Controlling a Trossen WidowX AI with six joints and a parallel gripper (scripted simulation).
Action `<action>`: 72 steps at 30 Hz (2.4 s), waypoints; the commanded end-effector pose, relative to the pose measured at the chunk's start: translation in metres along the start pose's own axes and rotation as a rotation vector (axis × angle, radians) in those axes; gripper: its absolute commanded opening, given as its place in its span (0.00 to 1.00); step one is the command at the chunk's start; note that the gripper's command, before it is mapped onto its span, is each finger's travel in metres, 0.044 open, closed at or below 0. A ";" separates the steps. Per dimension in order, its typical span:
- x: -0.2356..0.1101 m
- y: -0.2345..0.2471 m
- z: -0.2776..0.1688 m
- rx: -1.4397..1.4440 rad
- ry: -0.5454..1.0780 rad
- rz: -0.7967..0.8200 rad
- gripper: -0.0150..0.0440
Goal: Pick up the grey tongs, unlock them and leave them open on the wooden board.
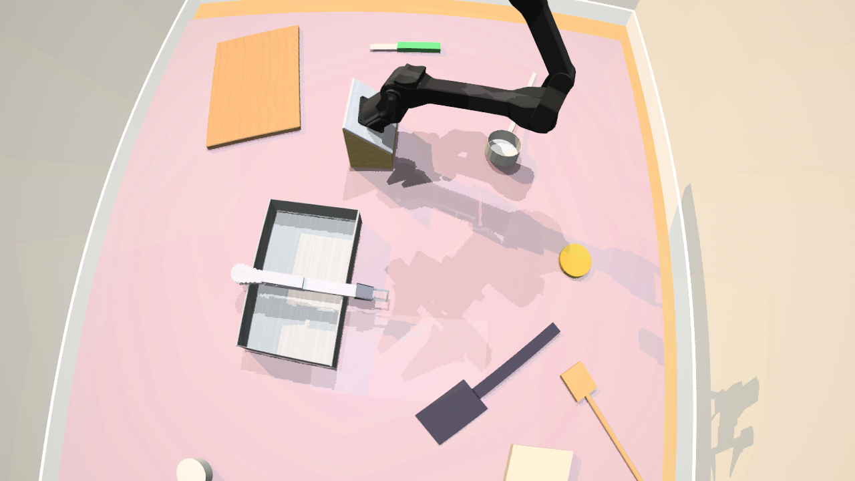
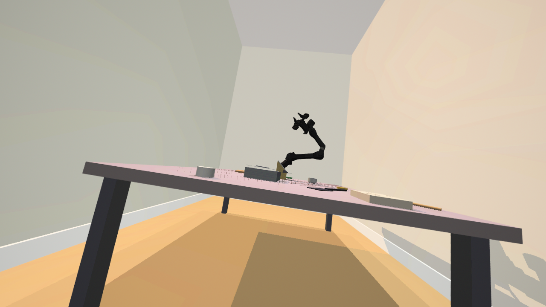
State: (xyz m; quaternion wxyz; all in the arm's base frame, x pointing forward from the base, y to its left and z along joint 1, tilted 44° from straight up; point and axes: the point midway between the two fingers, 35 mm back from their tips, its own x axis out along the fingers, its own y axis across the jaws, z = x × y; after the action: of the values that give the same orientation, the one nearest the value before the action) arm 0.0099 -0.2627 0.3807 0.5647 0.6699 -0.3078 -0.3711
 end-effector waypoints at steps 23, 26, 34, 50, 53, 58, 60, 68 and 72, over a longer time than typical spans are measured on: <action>0.153 -0.192 -0.139 -1.119 0.887 0.008 0.69; 0.156 -0.216 -0.161 -1.266 0.991 0.084 0.69; 0.151 -0.279 -0.215 -1.599 1.242 0.338 0.69; 0.086 -0.402 -0.302 -2.086 1.618 1.254 0.69; 0.069 -0.422 -0.312 -2.123 1.646 1.462 0.69; 0.065 -0.426 -0.314 -2.128 1.651 1.511 0.69; 0.065 -0.426 -0.314 -2.128 1.651 1.511 0.69; 0.066 -0.428 -0.311 -2.129 1.651 1.511 0.69; 0.066 -0.428 -0.311 -2.129 1.652 1.511 0.69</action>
State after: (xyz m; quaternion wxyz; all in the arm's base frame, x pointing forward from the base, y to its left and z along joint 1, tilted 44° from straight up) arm 0.3055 -0.0796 -0.0226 0.8235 -0.3218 0.2214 0.4115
